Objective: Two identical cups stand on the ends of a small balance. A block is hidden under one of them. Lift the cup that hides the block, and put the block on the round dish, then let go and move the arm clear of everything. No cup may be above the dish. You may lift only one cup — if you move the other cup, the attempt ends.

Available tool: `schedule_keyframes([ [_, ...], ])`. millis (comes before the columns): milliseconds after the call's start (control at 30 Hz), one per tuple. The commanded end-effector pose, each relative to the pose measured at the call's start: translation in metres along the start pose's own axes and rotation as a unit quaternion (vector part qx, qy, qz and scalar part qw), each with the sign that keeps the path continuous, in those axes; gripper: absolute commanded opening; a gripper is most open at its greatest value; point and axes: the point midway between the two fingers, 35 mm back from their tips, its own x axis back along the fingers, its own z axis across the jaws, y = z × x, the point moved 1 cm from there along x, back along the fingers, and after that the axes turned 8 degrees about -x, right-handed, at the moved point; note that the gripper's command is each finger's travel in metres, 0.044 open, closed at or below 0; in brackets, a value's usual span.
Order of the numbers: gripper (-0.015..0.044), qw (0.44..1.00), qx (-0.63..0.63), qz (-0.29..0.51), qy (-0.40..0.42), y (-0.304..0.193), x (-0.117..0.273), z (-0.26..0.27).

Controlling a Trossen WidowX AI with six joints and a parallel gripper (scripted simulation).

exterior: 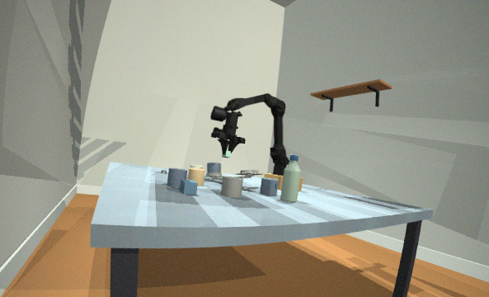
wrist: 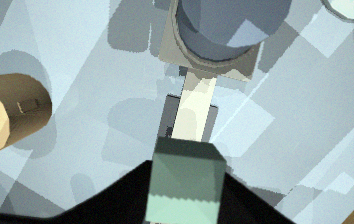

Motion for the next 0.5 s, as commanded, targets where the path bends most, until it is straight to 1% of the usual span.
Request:
schedule_keyframes([
  [0,0.0,1.0,0.005,0.002,0.0,0.024,-0.008,-0.008],
  [467,0.0,1.0,-0.004,-0.004,-0.004,0.115,-0.034,-0.056],
])
